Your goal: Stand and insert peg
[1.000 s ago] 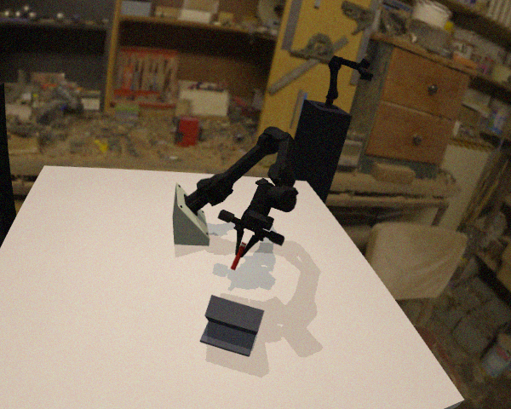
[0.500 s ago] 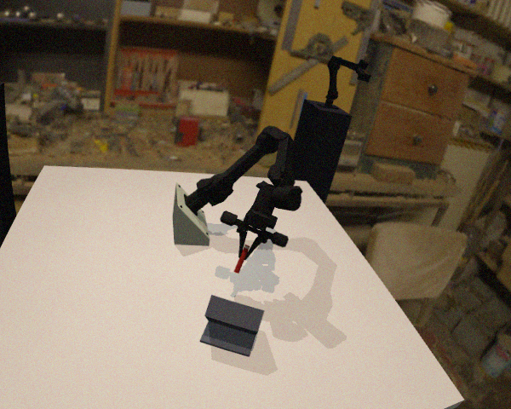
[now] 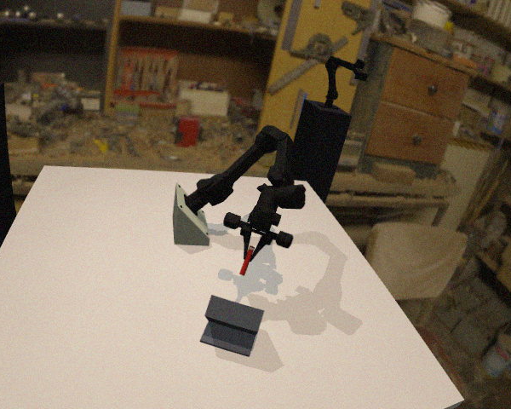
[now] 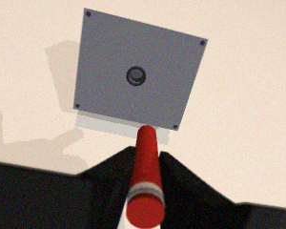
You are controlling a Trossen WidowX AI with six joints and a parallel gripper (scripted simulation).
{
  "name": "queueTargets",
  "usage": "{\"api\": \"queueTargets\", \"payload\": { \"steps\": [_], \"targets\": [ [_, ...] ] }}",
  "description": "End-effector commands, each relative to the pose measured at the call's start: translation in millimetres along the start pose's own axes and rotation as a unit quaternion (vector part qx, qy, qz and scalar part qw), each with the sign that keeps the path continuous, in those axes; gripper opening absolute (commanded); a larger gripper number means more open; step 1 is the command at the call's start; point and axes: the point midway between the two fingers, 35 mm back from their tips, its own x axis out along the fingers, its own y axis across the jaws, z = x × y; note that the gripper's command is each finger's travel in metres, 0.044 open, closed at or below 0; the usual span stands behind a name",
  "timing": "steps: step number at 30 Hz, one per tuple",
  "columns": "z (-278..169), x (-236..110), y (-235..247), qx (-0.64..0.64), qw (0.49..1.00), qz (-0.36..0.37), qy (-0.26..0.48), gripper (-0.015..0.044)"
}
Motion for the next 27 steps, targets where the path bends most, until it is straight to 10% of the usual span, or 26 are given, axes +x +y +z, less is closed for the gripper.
{"api": "queueTargets", "payload": {
  "steps": [1, 27],
  "targets": [
    [0, 1, 0, 0.005, 1.0, 0.001, -0.007, 0.0],
    [16, 33, 9, 0.019, 0.999, 0.014, -0.038, 0.0]
  ]
}}
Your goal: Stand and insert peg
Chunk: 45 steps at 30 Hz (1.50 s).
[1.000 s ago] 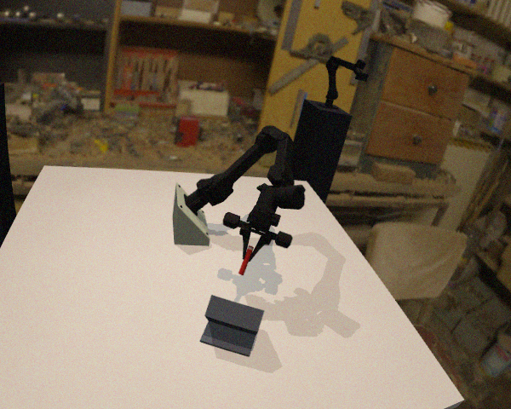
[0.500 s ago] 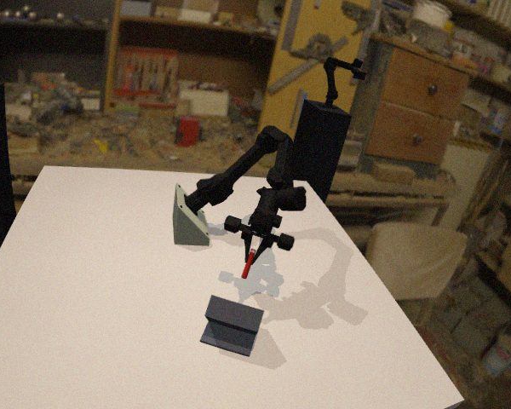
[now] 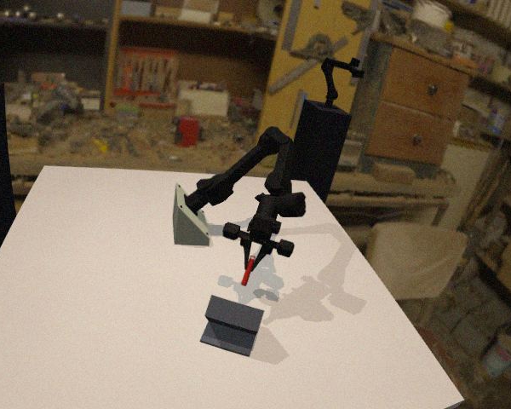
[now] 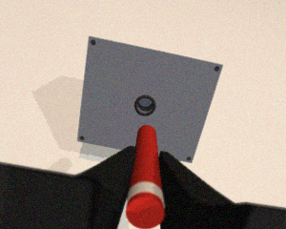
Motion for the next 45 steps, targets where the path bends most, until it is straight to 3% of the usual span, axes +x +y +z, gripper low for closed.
{"api": "queueTargets", "payload": {
  "steps": [1, 45],
  "targets": [
    [0, 8, -2, 0.005, 1.0, -0.003, -0.002, 0.0],
    [4, 44, 3, 0.007, 1.0, 0.007, -0.024, 0.0]
  ]
}}
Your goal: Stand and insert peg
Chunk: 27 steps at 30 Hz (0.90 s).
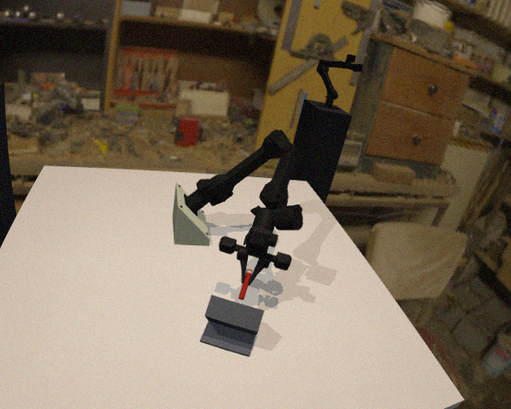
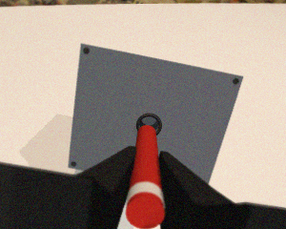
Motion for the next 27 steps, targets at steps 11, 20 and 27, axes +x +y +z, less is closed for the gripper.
{"api": "queueTargets", "payload": {
  "steps": [11, 20, 27],
  "targets": [
    [-0.7, 9.5, -1.1, 0.0, 1.0, 0.0, 0.0, 0.0],
    [-0.6, 10.7, -1.2, 0.0, 1.0, 0.0, 0.0, 0.0],
    [-0.2, 14.8, -1.6, 0.0, 1.0, 0.0, 0.0, 0.0]
  ]
}}
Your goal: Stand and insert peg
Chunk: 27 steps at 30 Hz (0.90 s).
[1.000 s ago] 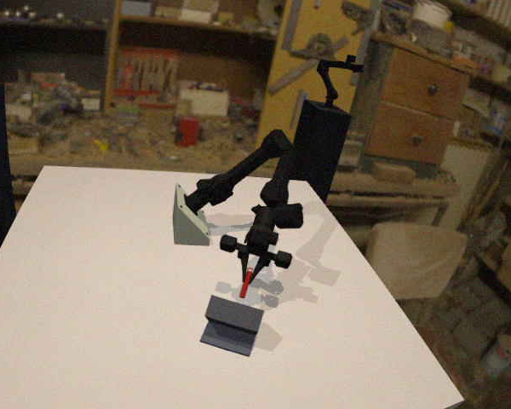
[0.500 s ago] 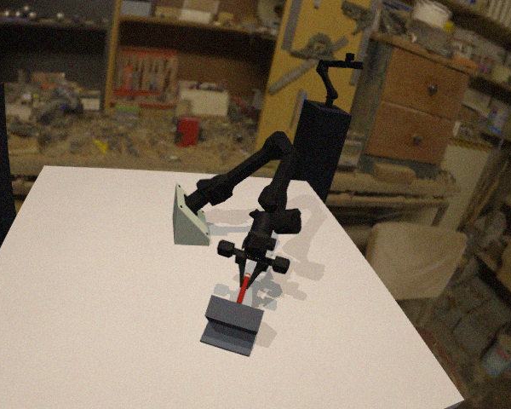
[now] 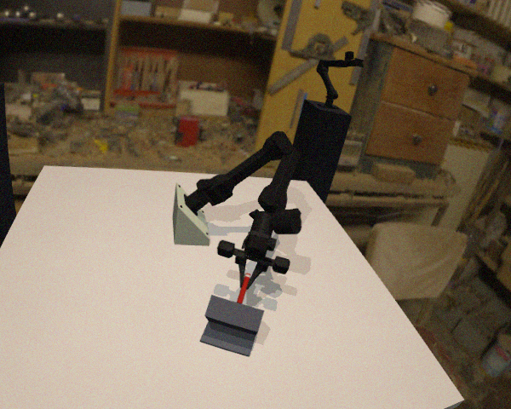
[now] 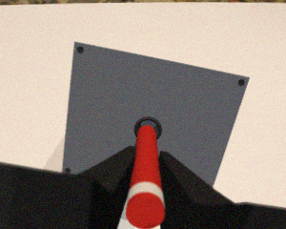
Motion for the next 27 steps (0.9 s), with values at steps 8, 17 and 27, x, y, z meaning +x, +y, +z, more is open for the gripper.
{"api": "queueTargets", "payload": {
  "steps": [8, 17, 27],
  "targets": [
    [0, 8, -1, 0.0, 1.0, -0.001, 0.001, 0.0],
    [0, 13, -2, 0.0, 1.0, -0.001, 0.001, 0.0],
    [0, 19, -2, 0.0, 1.0, -0.001, 0.001, 0.0]
  ]
}}
